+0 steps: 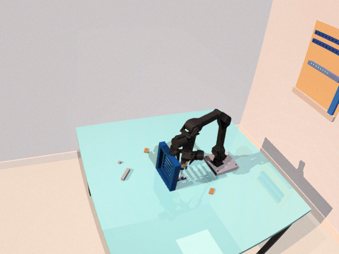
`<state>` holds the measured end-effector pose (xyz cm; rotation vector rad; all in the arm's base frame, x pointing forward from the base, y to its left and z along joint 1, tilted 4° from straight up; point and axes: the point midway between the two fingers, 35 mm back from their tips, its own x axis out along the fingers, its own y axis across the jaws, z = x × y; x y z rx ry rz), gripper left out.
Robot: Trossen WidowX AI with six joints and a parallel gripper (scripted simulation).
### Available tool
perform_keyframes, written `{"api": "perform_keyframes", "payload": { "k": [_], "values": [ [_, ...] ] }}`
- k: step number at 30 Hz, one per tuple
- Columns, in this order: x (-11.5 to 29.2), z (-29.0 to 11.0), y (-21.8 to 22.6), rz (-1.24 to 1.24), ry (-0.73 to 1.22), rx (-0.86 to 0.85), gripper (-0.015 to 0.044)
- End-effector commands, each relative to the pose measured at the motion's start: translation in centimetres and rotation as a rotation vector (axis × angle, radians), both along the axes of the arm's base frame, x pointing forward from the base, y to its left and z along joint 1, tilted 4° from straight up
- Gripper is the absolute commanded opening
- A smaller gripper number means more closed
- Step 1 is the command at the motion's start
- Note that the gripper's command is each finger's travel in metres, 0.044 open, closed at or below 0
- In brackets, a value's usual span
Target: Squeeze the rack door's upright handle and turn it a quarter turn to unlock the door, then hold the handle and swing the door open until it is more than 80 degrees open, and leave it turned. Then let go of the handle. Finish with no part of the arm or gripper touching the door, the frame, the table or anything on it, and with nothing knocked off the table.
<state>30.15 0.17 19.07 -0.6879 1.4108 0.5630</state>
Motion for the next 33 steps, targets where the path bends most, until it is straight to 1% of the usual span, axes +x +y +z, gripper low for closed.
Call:
{"api": "perform_keyframes", "payload": {
  "k": [1,33],
  "values": [
    [-0.01,-0.05,-0.02,-0.209,-0.008,0.017,0.0295],
    [-0.01,-0.04,-0.01,-1.786,-0.084,0.159,0.0295]
  ]
}}
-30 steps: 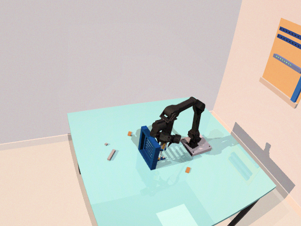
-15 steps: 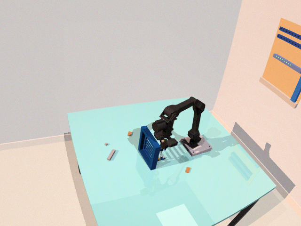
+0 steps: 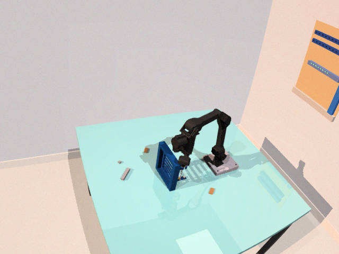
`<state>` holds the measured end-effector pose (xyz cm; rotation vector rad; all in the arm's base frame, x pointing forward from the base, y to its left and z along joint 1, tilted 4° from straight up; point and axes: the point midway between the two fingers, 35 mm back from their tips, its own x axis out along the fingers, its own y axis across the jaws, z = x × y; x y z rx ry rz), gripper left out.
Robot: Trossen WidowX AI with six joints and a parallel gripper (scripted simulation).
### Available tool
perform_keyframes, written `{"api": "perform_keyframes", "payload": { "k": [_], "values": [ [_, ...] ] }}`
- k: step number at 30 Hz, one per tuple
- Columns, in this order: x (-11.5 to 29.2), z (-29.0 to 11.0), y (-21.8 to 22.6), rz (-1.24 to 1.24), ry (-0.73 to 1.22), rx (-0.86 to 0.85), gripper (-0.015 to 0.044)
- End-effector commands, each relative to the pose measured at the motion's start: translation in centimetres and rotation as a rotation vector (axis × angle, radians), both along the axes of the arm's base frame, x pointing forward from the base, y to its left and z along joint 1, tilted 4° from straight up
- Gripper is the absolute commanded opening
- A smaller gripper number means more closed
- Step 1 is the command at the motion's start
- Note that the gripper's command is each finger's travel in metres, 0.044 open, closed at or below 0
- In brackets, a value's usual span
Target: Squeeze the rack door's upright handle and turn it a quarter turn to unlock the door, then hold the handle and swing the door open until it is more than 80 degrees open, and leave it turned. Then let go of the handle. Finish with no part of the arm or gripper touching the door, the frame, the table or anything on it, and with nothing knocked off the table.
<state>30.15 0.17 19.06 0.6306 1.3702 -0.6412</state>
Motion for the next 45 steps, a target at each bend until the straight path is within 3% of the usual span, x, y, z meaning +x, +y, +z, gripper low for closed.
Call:
{"api": "perform_keyframes", "payload": {
  "k": [1,18,26,34,45],
  "values": [
    [-0.01,-0.04,-0.01,-0.209,-0.008,0.017,0.0295],
    [-0.02,-0.05,-0.02,-1.039,-0.047,0.091,0.0295],
    [-0.02,-0.05,-0.02,-1.071,-0.049,0.094,0.0295],
    [-0.02,-0.05,-0.02,-1.071,-0.049,0.094,0.0085],
    [-0.02,-0.05,-0.02,-1.071,-0.049,0.094,0.0023]
  ]
}}
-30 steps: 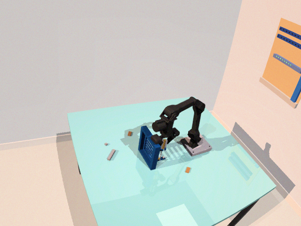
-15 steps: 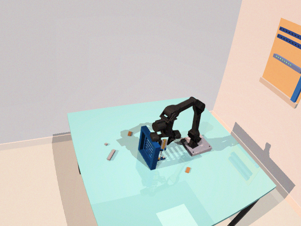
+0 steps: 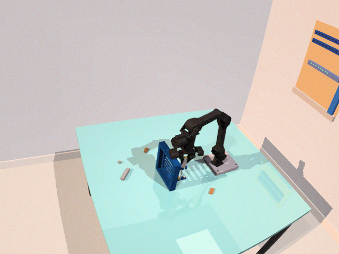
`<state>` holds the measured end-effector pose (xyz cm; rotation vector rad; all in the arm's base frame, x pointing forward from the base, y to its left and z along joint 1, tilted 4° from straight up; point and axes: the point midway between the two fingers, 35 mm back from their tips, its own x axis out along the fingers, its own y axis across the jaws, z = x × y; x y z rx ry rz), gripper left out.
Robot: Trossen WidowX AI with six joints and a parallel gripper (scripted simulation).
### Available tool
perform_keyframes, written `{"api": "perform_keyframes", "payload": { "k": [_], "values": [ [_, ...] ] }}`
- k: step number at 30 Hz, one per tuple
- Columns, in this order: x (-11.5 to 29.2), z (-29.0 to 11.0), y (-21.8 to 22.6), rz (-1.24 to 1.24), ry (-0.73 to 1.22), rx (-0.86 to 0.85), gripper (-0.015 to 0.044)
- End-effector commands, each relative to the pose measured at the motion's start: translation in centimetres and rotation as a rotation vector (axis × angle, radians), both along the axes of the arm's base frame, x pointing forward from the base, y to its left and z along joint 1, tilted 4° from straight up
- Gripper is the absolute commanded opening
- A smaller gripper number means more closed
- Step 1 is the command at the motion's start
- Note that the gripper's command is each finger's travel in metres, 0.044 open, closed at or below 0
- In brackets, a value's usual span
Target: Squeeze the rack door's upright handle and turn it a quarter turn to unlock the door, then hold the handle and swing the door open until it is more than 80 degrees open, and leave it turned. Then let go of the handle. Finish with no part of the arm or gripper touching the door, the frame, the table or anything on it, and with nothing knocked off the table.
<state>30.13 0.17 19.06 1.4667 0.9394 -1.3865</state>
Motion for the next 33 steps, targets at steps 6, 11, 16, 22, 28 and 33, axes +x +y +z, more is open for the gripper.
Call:
{"api": "perform_keyframes", "payload": {
  "k": [6,11,16,22,28,33],
  "values": [
    [-0.3,-0.1,-0.1,0.068,0.005,-0.008,0.0023],
    [-0.6,-0.1,-0.2,0.17,0.01,-0.017,0.0023],
    [-1.1,-0.1,-0.4,0.269,0.015,-0.026,0.0023],
    [-1.7,-0.2,-0.6,0.387,0.022,-0.037,0.0023],
    [-2.5,-0.2,-1.0,0.5,0.028,-0.047,0.0023],
    [-3.3,-0.3,-1.4,0.591,0.033,-0.055,0.0023]
  ]
}}
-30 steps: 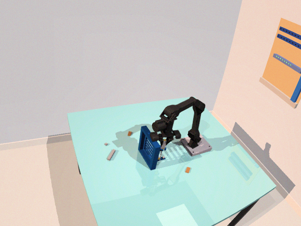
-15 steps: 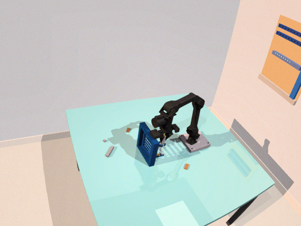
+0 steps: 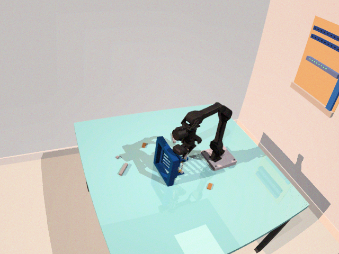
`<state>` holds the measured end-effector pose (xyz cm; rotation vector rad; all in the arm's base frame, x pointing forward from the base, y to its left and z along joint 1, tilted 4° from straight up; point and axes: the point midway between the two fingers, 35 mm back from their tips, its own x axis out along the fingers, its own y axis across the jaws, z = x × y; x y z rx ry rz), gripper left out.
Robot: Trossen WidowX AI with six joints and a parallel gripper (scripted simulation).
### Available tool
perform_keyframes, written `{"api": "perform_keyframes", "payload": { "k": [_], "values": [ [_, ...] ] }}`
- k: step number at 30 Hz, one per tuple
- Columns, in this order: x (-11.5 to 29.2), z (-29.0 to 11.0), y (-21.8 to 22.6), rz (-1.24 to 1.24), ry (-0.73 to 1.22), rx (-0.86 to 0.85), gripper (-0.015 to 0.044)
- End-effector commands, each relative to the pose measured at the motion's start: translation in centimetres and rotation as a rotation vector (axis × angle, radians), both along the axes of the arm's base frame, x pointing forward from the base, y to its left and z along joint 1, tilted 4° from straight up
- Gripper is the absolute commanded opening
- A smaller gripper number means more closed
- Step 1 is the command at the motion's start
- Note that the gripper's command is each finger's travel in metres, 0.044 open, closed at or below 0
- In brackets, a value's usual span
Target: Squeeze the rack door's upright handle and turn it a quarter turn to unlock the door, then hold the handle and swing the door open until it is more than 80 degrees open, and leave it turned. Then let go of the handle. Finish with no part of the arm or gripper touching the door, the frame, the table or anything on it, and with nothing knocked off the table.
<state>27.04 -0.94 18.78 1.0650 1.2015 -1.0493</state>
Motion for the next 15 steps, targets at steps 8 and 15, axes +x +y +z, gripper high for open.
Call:
{"api": "perform_keyframes", "payload": {
  "k": [8,15],
  "values": [
    [-1.5,-0.1,-1.1,0.208,0.0,-0.019,0.0023],
    [-2.6,-0.2,-1.9,0.312,0.006,-0.028,0.0023]
  ]
}}
